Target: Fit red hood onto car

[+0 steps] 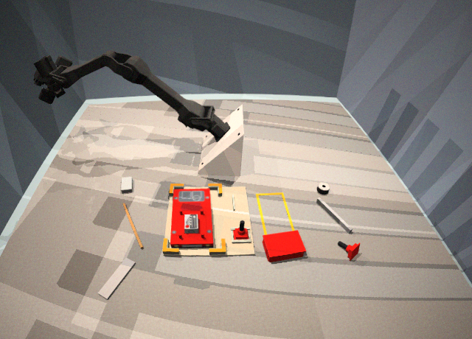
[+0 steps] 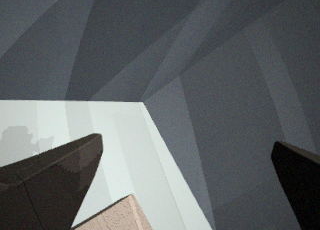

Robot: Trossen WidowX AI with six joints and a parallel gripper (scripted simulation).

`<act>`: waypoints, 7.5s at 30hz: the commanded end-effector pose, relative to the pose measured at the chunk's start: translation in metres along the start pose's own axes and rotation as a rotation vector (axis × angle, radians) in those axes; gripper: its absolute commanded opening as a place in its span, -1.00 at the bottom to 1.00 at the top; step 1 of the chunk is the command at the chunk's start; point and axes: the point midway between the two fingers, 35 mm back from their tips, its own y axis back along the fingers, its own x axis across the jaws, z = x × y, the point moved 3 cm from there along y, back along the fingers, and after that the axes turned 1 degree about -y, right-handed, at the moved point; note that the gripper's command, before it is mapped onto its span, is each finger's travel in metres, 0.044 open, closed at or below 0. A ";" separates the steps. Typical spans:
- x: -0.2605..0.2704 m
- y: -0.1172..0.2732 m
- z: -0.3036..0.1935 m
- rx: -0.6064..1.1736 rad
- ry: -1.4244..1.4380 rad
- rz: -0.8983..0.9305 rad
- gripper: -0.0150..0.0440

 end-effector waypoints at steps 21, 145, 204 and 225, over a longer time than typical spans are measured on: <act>0.229 0.191 -0.036 0.268 -0.314 0.733 1.00; -0.076 0.872 -0.474 0.850 0.258 1.202 1.00; -0.050 0.866 -0.499 0.848 0.256 1.201 1.00; -0.057 0.868 -0.492 0.854 0.256 1.199 -0.09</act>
